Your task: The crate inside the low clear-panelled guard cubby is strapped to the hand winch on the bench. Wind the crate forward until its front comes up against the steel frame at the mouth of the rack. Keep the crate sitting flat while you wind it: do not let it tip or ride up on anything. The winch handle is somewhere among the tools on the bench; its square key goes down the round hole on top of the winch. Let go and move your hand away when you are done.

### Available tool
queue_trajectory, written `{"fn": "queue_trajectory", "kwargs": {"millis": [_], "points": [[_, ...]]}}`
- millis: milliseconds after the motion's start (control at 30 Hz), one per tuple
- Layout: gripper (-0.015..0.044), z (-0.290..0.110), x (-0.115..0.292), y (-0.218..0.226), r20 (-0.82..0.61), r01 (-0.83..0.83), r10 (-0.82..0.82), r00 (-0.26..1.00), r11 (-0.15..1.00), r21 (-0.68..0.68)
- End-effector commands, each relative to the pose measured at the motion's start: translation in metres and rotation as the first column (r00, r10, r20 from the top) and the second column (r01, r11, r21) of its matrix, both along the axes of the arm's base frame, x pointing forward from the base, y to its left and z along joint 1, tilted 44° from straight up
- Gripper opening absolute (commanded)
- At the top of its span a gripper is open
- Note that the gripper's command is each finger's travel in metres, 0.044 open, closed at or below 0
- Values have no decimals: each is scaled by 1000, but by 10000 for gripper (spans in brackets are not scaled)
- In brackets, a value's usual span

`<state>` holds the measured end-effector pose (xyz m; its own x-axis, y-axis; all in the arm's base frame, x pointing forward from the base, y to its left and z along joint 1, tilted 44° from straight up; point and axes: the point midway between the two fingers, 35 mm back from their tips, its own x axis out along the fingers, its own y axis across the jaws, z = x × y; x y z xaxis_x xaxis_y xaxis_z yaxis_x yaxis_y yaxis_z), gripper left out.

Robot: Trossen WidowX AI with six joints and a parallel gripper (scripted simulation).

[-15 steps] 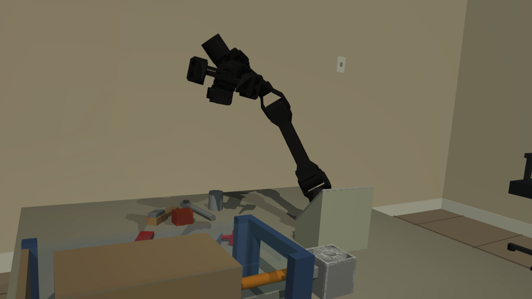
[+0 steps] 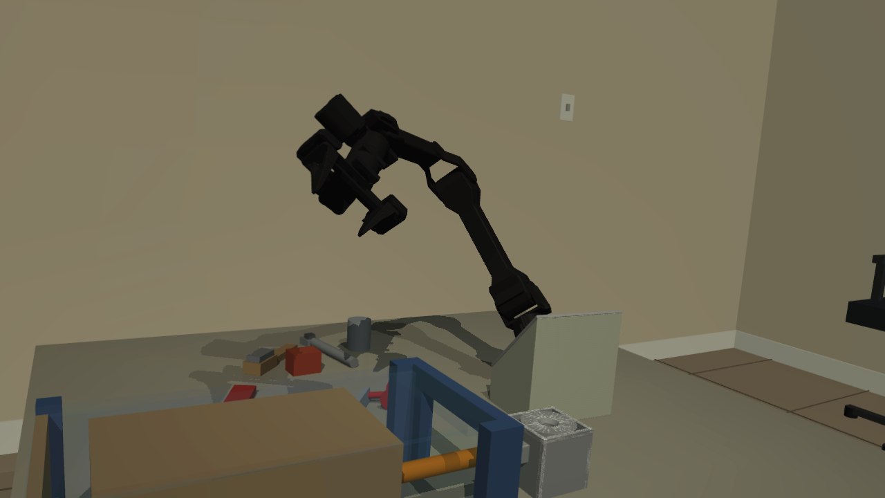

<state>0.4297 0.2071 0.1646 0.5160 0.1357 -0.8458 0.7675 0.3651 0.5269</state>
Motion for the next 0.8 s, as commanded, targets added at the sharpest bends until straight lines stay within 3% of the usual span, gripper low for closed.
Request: {"fn": "queue_trajectory", "kwargs": {"millis": [0, 200, 400, 567, 767], "points": [[440, -46, -3, -62, -133, -292, 261, 956, 879, -378], [440, -68, -9, -104, -315, -513, 404, 858, 675, -530], [440, -88, -20, -145, -543, -726, 484, 686, 406, -555], [440, -101, -33, -178, -728, -870, 490, 480, 162, -465], [440, -115, -52, -216, -891, -965, 423, 166, -117, -235]]}}
